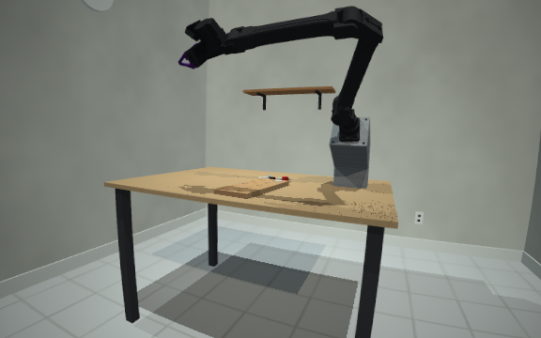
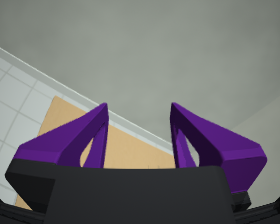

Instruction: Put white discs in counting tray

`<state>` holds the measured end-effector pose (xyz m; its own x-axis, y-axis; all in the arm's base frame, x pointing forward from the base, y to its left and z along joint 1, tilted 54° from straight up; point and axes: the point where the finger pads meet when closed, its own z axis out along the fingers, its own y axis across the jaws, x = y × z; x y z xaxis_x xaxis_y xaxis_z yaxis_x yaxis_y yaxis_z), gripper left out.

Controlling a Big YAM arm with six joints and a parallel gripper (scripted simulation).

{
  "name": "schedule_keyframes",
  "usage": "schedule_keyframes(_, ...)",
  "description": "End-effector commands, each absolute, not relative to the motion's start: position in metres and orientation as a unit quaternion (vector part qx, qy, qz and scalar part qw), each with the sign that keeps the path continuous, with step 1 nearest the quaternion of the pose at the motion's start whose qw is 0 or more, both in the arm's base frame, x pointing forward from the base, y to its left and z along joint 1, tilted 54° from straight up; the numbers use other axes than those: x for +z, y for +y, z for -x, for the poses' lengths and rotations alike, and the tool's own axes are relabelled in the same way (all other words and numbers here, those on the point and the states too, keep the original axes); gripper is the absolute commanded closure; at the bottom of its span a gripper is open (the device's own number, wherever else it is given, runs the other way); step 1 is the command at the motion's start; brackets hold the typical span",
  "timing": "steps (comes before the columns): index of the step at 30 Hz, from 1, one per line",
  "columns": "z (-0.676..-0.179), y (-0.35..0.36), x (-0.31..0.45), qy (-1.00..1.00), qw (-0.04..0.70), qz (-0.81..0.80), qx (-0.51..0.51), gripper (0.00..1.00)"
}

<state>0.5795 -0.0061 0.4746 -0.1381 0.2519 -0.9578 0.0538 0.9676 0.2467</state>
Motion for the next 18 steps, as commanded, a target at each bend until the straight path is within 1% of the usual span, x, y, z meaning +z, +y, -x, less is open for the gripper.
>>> schedule_keyframes(1,-0.554,0.003,0.497,0.727,0.683,-0.056,0.055,0.55)
schedule_keyframes(5,-0.554,0.003,0.497,0.727,0.683,-0.056,0.054,0.55)
schedule_keyframes(6,-0.555,0.003,0.508,0.721,0.689,-0.055,0.055,0.55)
schedule_keyframes(7,-0.533,0.004,0.504,0.71,0.703,-0.024,0.029,0.55)
schedule_keyframes(12,-0.533,0.003,0.504,0.71,0.703,-0.024,0.028,0.55)
schedule_keyframes(13,-0.513,0.004,0.507,0.693,0.721,0.005,0.003,0.55)
schedule_keyframes(17,-0.513,0.004,0.507,0.693,0.721,0.005,0.003,0.55)
schedule_keyframes(18,-0.542,-0.011,0.45,0.742,0.67,-0.006,0.014,0.55)
